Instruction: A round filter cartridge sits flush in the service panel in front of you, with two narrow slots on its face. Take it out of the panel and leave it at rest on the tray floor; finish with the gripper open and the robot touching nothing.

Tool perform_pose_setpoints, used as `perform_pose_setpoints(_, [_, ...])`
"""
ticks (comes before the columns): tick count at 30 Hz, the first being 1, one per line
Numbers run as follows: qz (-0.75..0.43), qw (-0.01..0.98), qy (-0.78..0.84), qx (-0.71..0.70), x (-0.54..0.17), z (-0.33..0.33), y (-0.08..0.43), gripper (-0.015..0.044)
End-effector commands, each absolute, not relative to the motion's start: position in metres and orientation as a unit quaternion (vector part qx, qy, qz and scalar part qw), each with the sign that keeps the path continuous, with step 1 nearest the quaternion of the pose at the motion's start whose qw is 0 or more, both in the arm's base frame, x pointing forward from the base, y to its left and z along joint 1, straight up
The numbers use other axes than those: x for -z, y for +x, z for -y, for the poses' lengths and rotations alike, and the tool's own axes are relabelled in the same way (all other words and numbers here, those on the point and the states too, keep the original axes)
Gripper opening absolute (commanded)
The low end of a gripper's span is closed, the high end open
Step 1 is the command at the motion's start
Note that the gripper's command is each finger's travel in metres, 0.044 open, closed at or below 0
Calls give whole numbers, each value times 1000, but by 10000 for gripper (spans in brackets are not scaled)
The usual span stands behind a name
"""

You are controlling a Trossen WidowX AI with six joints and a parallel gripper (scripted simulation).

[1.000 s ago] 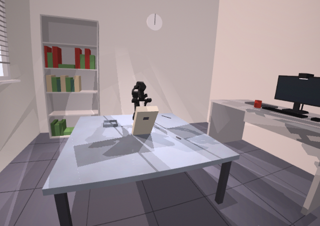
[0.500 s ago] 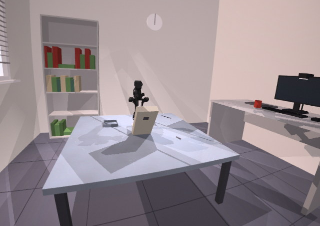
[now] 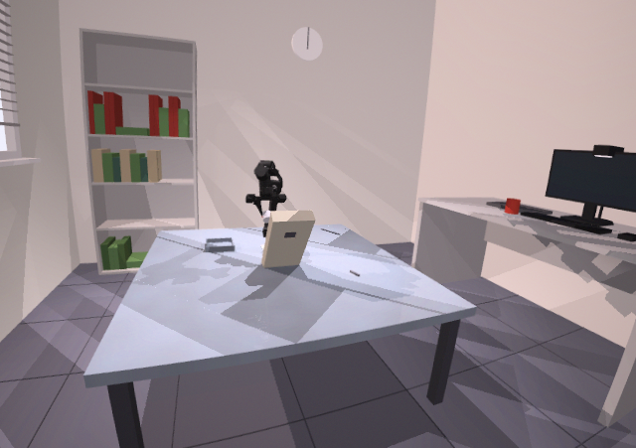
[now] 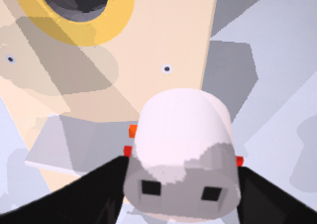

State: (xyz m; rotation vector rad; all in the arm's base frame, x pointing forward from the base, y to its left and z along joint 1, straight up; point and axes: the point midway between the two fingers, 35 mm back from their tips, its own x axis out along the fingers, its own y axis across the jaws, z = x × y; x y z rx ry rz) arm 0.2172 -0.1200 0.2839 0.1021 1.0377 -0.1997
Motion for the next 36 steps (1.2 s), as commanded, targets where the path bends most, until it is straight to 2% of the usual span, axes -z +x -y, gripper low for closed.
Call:
perform_pose_setpoints(1, [-488,866,47,95,-284,133,215,0])
perform_pose_setpoints(16, [-477,828,143,257,-286,181,177,0])
perform_pose_setpoints(36, [-412,726,270,481,-291,243,92,0])
